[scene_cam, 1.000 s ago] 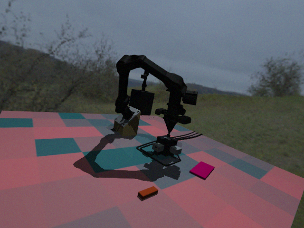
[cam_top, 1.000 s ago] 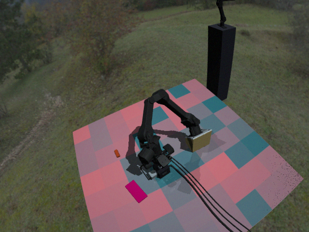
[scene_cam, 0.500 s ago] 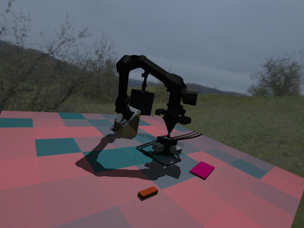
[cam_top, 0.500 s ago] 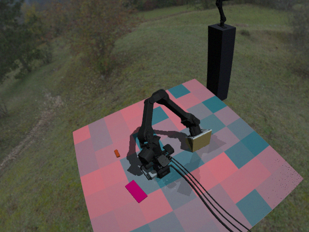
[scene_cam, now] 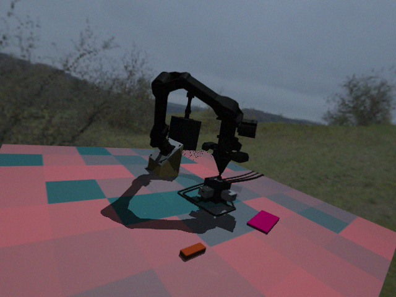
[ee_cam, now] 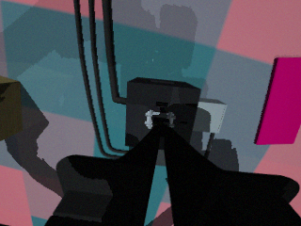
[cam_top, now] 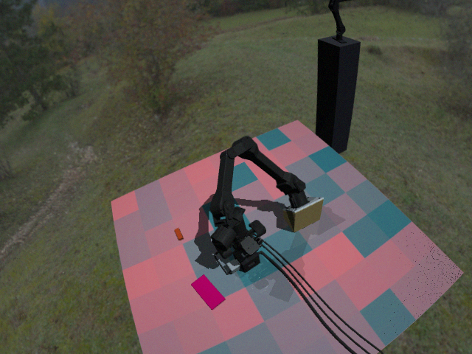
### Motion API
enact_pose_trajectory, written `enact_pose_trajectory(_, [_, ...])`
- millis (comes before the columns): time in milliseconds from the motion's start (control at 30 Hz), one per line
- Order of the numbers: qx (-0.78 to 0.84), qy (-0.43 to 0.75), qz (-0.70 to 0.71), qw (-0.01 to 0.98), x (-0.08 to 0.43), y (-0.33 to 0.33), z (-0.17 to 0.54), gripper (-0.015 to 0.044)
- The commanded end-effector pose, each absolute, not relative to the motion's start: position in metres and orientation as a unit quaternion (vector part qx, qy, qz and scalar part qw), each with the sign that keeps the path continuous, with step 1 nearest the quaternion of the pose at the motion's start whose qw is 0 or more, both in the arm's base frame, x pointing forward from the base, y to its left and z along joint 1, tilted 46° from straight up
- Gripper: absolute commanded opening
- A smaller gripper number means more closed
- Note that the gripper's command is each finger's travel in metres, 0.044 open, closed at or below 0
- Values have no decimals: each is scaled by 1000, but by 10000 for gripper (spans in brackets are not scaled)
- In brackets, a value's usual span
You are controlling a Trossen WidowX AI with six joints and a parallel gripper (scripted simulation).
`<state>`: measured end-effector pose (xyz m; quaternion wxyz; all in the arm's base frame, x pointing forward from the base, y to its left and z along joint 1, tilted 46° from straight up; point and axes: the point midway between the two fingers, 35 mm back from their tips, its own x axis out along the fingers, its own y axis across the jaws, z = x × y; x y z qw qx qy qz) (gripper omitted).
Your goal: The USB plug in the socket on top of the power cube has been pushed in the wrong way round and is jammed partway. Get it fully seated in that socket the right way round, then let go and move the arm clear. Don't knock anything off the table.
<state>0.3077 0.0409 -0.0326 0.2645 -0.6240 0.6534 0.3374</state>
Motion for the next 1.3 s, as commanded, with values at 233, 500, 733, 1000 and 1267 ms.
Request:
enact_pose_trajectory(233, [-625, 653, 338, 262, 307, 39, -34, 0])
enact_pose_trajectory(500, [-625, 653, 338, 262, 307, 38, -35, 0])
enact_pose_trajectory(733, [-625, 653, 338, 261, 307, 38, -35, 0])
enact_pose_trajectory(1000, [-625, 653, 338, 261, 307, 37, -36, 0])
enact_pose_trajectory(1267, [-625, 653, 338, 261, 307, 36, -37, 0])
